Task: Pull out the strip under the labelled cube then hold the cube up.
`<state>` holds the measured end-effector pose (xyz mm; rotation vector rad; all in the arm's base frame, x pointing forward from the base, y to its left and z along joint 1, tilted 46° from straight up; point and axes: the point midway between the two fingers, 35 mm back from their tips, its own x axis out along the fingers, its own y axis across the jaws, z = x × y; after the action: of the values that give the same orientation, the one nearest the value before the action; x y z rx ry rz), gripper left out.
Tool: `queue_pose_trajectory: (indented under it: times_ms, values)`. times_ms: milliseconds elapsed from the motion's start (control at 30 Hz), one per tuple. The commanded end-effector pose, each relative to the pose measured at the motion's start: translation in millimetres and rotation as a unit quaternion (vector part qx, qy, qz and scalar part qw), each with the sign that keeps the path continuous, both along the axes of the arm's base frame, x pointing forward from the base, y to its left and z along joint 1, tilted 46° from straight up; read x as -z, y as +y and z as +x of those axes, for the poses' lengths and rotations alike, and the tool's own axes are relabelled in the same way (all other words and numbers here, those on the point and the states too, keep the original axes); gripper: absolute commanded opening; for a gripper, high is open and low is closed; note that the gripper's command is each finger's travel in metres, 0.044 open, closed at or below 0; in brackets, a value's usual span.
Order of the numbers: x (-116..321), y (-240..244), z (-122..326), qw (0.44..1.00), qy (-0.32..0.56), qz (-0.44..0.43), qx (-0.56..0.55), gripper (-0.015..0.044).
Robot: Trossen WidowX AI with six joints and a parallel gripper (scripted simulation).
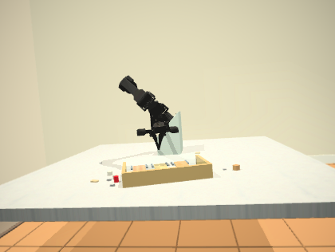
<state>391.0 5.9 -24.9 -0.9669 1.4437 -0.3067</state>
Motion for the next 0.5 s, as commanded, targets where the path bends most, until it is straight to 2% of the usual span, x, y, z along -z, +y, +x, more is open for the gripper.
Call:
queue_pose_trajectory:
  times_ms: [0, 467]
  values:
    - [2.4, -1.3, 0.5, 1.0, 0.003, 0.001, 0.006, 0.0]
    - [18.5, -16.8, 6.7, 1.0, 0.003, 0.001, 0.005, 0.0]
